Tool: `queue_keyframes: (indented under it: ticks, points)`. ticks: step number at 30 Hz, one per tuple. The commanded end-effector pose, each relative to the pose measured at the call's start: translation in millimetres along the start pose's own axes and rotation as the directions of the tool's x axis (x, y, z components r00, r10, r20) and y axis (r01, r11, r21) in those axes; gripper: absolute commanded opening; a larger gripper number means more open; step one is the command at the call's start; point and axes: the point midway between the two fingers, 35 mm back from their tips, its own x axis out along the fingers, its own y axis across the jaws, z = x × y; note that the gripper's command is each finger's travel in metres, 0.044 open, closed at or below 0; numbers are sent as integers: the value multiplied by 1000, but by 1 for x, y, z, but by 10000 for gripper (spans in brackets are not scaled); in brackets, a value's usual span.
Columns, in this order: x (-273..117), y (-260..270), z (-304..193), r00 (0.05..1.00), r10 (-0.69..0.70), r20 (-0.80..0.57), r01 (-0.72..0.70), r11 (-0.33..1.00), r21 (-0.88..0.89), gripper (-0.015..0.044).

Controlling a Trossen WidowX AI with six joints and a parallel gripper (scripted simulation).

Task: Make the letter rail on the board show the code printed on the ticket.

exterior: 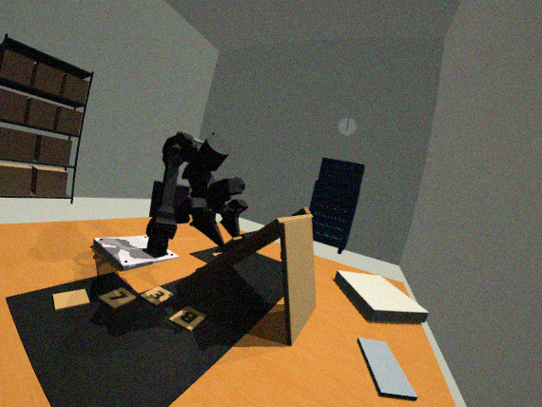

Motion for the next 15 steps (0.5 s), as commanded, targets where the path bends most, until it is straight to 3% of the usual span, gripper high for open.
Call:
queue_keyframes:
  ticks: [1,15]
  points:
    - [0,2,0,1000,-5,0,5,1000,3,0]
    - [0,9,0,1000,-4,0,4,1000,4,0]
